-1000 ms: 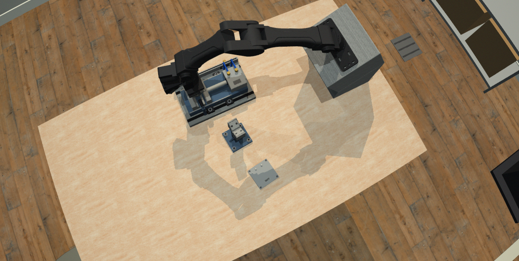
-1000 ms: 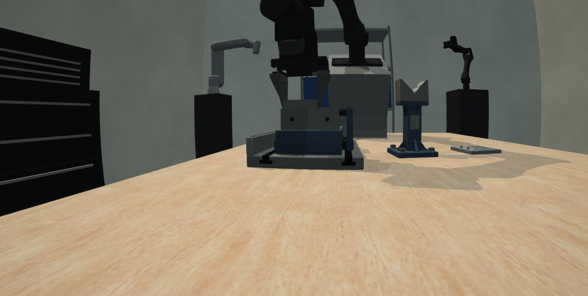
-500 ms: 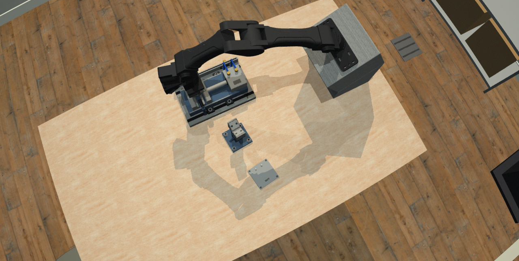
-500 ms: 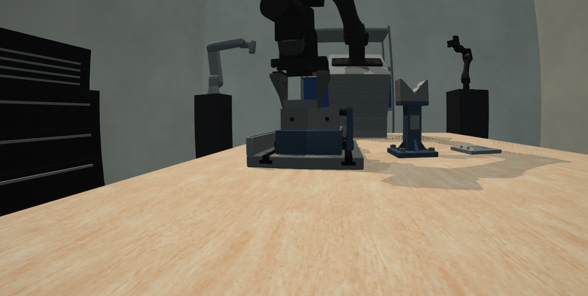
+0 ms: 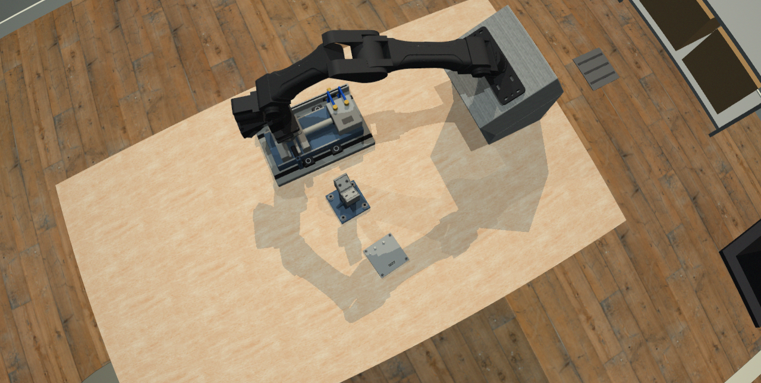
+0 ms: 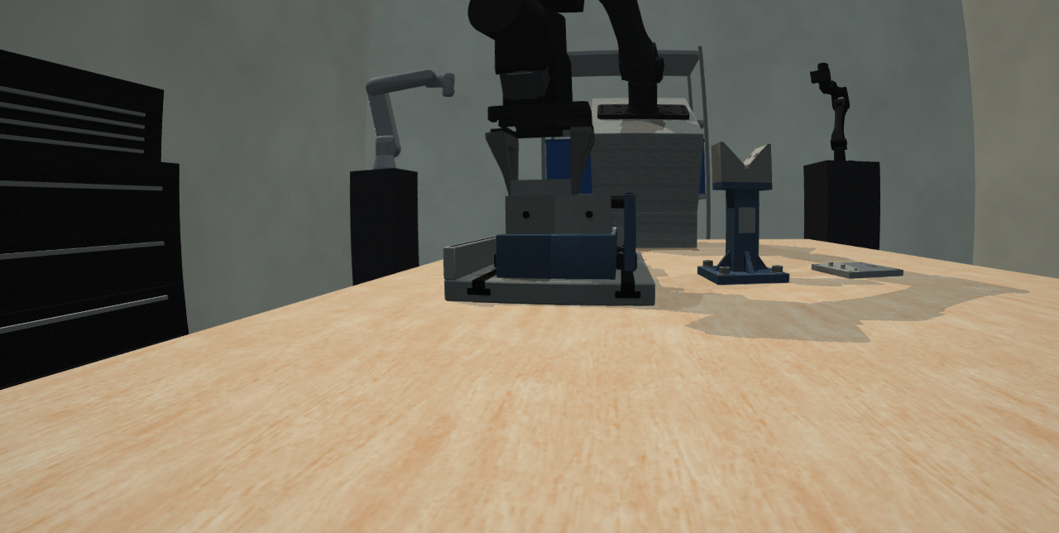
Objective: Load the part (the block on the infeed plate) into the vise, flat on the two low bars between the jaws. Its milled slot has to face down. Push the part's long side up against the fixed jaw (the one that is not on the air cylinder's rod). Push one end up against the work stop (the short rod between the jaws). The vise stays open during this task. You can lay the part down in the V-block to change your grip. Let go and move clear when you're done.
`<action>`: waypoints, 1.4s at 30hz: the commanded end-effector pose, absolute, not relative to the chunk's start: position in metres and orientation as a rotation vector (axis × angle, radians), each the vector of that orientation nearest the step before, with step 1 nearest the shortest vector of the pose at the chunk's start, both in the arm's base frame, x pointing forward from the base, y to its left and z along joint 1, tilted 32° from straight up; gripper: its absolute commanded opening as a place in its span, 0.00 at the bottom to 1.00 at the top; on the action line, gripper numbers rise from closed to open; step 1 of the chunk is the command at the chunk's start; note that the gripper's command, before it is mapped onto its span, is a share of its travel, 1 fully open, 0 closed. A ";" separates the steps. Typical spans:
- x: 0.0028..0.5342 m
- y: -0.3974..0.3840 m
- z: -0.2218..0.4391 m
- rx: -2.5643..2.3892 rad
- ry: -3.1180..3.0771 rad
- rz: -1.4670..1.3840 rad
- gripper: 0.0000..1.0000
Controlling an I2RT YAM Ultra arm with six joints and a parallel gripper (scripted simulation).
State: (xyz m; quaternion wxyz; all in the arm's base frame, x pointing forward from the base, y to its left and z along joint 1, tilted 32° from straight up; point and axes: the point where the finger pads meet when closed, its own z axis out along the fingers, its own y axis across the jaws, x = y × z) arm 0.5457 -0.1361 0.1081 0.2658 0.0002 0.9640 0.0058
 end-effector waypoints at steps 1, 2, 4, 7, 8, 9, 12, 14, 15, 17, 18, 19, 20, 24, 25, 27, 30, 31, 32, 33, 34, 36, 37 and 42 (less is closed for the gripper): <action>0.555 -0.142 0.142 -0.010 2.520 -0.020 0.00; 0.555 -0.142 0.142 -0.010 2.520 -0.020 0.00; 0.555 -0.142 0.142 -0.010 2.520 -0.020 0.00; 0.555 -0.142 0.142 -0.010 2.520 -0.020 0.00; 0.555 -0.142 0.142 -0.010 2.520 -0.020 0.00; 0.555 -0.142 0.142 -0.010 2.520 -0.020 0.00; 0.555 -0.142 0.142 -0.010 2.520 -0.020 0.00; 0.555 -0.142 0.142 -0.010 2.520 -0.020 0.00; 0.555 -0.142 0.142 -0.010 2.520 -0.020 0.00; 0.555 -0.142 0.142 -0.010 2.520 -0.020 0.00; 0.555 -0.142 0.142 -0.010 2.520 -0.020 0.00; 0.555 -0.142 0.142 -0.010 2.520 -0.020 0.00; 0.555 -0.142 0.142 -0.010 2.520 -0.020 0.00; 0.555 -0.142 0.142 -0.010 2.520 -0.020 0.00; 0.555 -0.142 0.142 -0.010 2.520 -0.020 0.00; 0.555 -0.142 0.142 -0.010 2.520 -0.020 0.00; 0.555 -0.142 0.142 -0.010 2.520 -0.020 0.00; 0.555 -0.142 0.142 -0.010 2.520 -0.020 0.00; 0.556 -0.142 0.142 -0.010 2.520 -0.020 0.00; 0.556 -0.142 0.142 -0.010 2.520 -0.020 0.00; 0.556 -0.142 0.141 -0.010 2.520 -0.020 0.00; 0.556 -0.142 0.139 -0.010 2.523 -0.019 0.00; 0.556 -0.142 0.139 -0.010 2.524 -0.018 0.00; 0.556 -0.142 0.135 -0.009 2.529 -0.016 0.00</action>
